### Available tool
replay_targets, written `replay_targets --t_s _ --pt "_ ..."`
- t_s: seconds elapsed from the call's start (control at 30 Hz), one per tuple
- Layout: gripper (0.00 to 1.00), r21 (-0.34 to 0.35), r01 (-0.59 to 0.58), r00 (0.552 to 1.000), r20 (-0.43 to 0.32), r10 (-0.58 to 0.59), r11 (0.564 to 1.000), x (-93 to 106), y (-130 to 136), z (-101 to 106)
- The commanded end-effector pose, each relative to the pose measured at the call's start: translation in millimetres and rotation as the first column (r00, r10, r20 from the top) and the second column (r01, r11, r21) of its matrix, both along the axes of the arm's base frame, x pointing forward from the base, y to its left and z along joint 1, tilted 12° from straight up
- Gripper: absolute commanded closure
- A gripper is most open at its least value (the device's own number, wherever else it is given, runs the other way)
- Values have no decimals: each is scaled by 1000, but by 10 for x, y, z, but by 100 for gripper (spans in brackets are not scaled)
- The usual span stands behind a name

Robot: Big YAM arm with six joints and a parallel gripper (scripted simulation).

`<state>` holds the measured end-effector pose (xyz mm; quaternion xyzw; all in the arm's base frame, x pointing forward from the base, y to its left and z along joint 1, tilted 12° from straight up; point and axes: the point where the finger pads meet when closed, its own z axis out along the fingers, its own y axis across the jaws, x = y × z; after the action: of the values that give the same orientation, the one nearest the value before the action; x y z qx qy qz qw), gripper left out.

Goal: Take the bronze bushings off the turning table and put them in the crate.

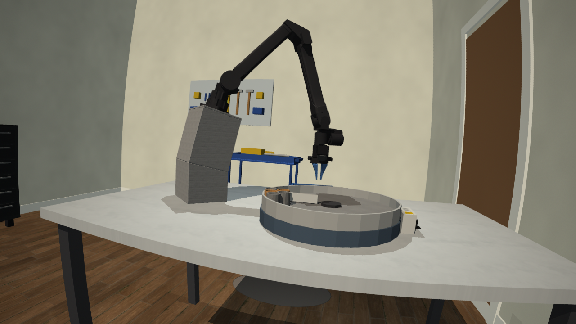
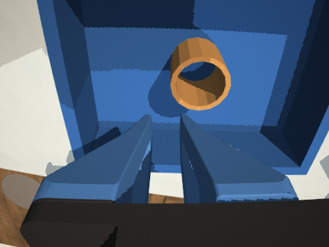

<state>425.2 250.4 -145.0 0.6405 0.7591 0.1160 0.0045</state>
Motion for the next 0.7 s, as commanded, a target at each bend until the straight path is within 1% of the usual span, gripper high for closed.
replay_targets --t_s 0.0,0.17,0.3,0.33,0.37,0.4,0.53,0.57,0.67 --pt "85 -5 -8 1000 -1 8 1000 -30 -19 132" --pt "85 -5 1 1000 -1 -1 1000 -35 -103 337" --pt "85 -5 -5 1000 -1 5 1000 -67 -92 437" --pt "85 -10 -5 1000 -10 5 1000 -94 -104 402" --pt "85 -22 -5 999 -33 4 1000 -149 -137 296" --pt "85 -24 -4 999 -37 3 1000 -158 -145 283" --pt "85 -22 -3 999 -34 2 1000 -149 -143 306" --pt "85 -15 -2 1000 -22 2 1000 -120 -127 361" --pt "85 -14 -2 1000 -19 2 1000 -115 -124 363"
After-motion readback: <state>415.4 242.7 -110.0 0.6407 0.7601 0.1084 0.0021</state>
